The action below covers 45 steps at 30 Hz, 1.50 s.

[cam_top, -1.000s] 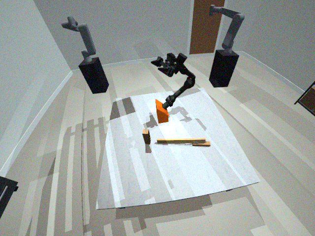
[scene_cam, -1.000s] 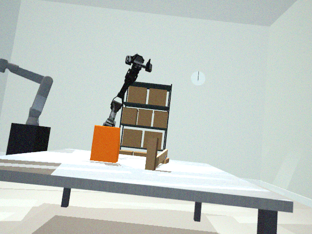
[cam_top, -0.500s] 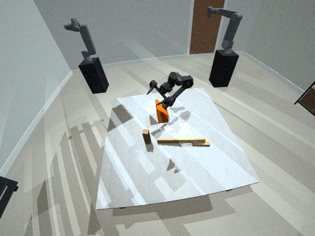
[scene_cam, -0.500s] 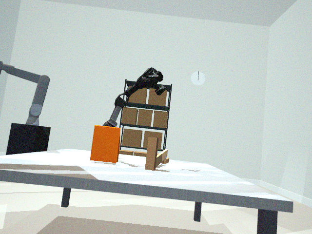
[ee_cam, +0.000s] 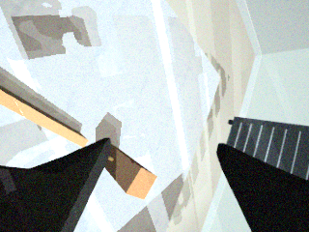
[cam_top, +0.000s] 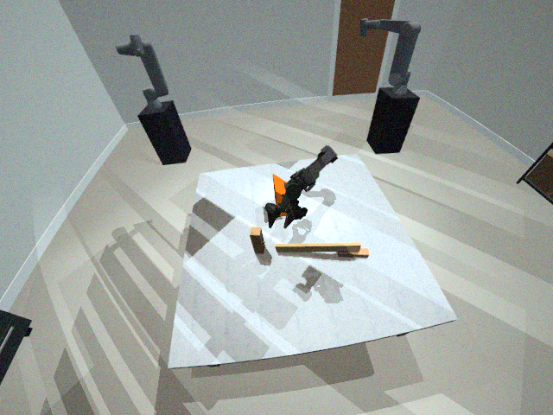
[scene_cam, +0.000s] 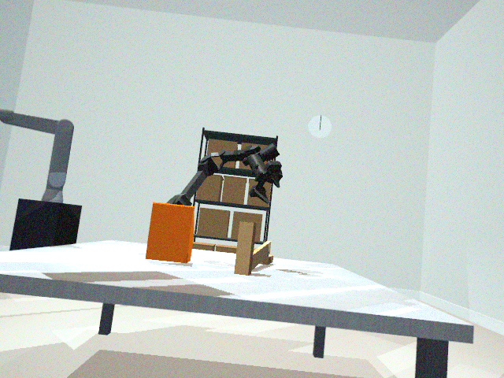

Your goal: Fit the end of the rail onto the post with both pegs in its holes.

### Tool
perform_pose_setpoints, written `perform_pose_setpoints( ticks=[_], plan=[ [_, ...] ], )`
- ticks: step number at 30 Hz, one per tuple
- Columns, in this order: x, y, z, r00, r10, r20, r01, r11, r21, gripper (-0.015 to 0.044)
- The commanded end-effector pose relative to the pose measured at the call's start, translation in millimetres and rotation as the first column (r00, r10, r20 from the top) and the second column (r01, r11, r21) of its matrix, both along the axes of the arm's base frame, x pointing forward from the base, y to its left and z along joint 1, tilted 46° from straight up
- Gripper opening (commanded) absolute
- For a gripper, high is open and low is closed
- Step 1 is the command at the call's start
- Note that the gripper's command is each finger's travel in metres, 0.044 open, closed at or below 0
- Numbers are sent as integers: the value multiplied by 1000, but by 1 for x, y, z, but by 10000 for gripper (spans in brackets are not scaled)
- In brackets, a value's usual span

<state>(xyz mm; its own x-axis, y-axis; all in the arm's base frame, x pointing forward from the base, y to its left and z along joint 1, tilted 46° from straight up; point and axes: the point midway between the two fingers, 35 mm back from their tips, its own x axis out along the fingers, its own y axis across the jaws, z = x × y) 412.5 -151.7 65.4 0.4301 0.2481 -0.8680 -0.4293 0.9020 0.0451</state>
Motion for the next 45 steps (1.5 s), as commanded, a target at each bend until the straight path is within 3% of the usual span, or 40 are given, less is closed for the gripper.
perform_pose_setpoints(
  ticks=[1,7,11,45],
  plan=[
    [-4,48,-32,963,270,-26,-268,962,54,440],
    [-23,133,-75,706,704,76,-706,689,164,440],
    [-41,175,-92,513,837,189,-854,477,205,440],
    [-47,206,-121,504,841,195,-860,467,206,440]
  ],
)
